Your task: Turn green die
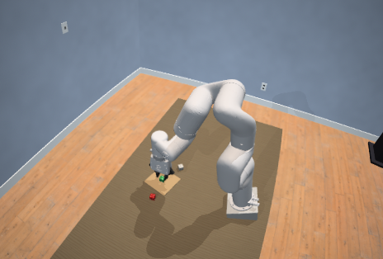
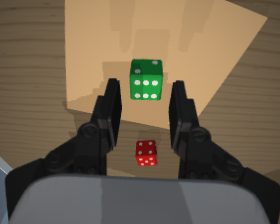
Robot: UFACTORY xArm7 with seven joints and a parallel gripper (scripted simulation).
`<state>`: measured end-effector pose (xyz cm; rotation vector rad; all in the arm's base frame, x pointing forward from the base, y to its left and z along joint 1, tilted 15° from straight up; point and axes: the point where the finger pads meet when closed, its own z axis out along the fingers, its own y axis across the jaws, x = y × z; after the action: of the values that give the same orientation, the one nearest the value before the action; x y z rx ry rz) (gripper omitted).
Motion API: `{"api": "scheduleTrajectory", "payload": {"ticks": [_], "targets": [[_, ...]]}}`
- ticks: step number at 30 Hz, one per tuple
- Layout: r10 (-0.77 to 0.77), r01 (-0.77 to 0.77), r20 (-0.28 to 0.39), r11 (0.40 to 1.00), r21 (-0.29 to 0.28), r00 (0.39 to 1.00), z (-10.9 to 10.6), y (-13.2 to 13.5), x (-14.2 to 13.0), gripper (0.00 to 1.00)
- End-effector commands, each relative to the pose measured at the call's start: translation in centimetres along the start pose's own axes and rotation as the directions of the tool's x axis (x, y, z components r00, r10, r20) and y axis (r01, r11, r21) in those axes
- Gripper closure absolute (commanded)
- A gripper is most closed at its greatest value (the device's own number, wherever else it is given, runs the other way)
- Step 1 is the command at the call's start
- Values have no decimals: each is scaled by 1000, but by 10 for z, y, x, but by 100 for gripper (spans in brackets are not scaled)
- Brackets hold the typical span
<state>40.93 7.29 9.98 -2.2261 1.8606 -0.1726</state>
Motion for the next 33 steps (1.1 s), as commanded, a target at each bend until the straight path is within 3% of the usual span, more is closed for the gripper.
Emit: {"api": "scheduleTrajectory", "payload": {"ticks": [1,22,33], "targets": [[0,0,0,1000,4,1000,-1,-1,0,58],[0,0,0,1000,4,1000,-2,-1,0,58],[0,0,0,1000,4,1000,-28,-1,0,58]]}}
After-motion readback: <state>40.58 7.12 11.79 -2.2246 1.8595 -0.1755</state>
